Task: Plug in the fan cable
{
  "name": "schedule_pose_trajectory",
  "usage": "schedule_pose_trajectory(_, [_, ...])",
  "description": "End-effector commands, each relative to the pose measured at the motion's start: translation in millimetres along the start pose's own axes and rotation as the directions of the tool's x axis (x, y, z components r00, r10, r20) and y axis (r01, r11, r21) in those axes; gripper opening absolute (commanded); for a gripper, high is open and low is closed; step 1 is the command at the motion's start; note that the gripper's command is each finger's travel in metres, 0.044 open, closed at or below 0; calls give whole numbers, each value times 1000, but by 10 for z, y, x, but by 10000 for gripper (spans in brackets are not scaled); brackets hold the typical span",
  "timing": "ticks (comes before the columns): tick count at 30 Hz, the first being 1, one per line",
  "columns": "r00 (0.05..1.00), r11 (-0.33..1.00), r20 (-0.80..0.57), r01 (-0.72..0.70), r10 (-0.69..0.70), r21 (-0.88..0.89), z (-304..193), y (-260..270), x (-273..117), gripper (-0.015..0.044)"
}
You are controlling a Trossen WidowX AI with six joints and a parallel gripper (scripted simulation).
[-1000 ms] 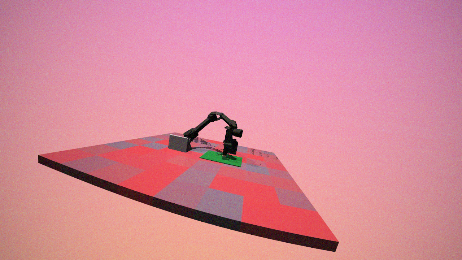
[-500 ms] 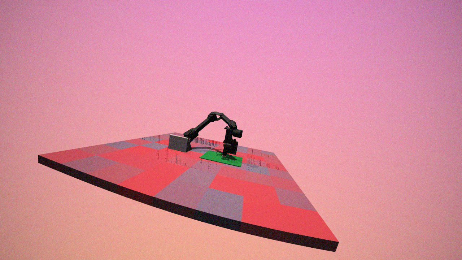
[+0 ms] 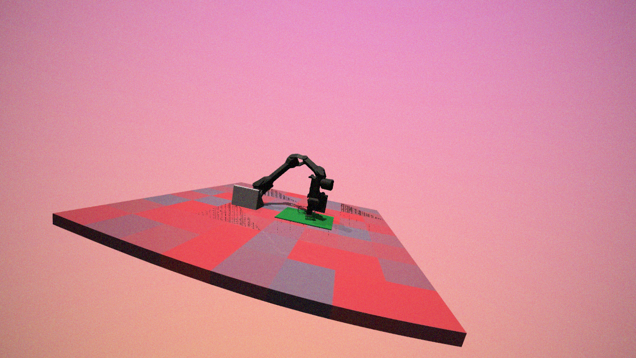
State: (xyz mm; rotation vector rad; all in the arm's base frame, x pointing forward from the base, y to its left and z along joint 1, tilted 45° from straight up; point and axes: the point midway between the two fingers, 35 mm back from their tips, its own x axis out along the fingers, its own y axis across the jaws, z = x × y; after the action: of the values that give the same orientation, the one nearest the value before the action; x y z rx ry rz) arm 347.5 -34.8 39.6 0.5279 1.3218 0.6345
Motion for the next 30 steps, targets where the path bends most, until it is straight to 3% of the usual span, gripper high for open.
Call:
schedule_pose_trajectory(1, [1000, 1000, 0, 0, 0, 0, 0, 0, -2, 131])
schedule_pose_trajectory(6, [1000, 1000, 0, 0, 0, 0, 0, 0, -2, 260])
schedule_pose_trajectory(9, [1000, 1000, 0, 0, 0, 0, 2, -2, -24, 260])
schedule_pose_trajectory(14, [1000, 1000, -4, -2, 2, 0, 3, -7, -527, 260])
schedule_pose_trajectory(21, [1000, 1000, -4, -3, 2, -1, 16, -9, -552, 260])
schedule_pose_trajectory(30, [1000, 1000, 5, 4, -4, -16, 668, -148, -622, 260])
